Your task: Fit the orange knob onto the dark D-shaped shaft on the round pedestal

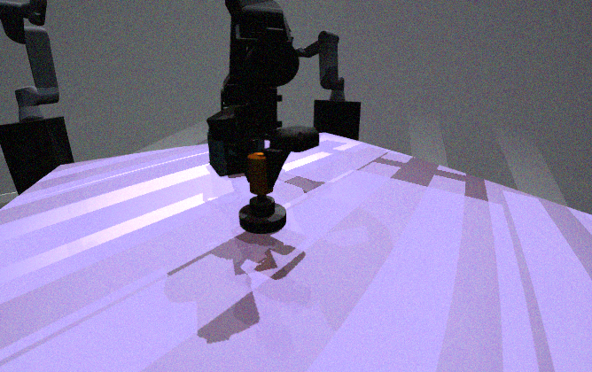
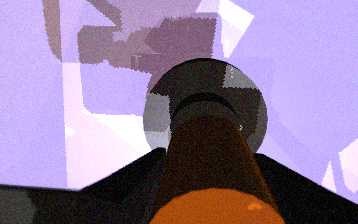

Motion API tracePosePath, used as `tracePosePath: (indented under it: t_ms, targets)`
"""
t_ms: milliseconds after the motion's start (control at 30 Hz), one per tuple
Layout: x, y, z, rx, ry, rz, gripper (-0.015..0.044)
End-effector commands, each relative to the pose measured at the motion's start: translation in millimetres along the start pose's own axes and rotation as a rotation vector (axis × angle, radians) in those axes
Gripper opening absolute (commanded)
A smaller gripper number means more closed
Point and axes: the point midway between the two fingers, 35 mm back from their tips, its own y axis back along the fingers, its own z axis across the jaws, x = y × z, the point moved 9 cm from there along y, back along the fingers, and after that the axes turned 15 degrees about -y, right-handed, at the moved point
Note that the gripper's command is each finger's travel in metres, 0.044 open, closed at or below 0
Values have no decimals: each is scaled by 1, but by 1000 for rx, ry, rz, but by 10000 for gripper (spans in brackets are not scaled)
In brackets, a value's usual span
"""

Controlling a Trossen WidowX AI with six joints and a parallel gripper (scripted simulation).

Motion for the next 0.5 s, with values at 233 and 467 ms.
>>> tracePosePath:
  t_ms: [233,467]
  targets:
    - [0,-1,1,0,-4,-1,0]
    - [-1,4,3,0,-4,-1,0]
